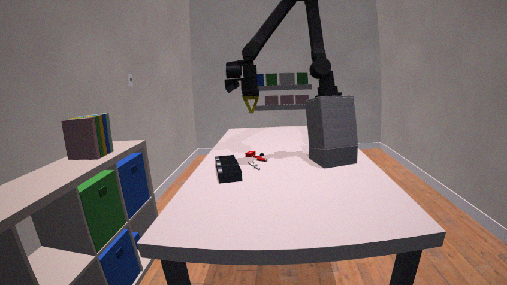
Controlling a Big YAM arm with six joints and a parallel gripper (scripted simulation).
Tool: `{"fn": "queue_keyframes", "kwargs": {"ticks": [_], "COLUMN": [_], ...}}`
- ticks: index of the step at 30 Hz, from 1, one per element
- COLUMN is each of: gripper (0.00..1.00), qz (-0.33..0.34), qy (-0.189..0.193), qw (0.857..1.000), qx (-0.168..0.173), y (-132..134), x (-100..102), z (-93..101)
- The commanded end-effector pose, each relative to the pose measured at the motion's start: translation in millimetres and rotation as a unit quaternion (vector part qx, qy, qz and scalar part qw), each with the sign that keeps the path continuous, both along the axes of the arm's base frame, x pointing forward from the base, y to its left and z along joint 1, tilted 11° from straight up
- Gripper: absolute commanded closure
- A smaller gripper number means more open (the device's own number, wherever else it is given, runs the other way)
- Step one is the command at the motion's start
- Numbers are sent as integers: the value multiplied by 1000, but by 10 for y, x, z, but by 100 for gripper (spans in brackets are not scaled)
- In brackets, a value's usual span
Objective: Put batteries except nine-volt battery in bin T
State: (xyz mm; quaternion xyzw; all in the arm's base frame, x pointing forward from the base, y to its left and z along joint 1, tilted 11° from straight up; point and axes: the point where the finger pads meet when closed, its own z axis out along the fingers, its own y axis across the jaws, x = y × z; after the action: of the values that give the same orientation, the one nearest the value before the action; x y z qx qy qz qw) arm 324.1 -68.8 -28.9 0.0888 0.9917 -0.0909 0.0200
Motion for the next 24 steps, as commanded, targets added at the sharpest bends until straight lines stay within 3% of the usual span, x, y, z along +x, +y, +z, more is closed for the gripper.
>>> {"fn": "queue_keyframes", "kwargs": {"ticks": [1, 23, 24], "gripper": [91, 91, 91], "qz": [-2, 0, 35], "qy": [-15, -15, -17], "qw": [1000, 1000, 999], "qx": [-1, -1, -3], "y": [12, 11, 39], "x": [219, 149, 326], "z": [73, 69, 8]}}
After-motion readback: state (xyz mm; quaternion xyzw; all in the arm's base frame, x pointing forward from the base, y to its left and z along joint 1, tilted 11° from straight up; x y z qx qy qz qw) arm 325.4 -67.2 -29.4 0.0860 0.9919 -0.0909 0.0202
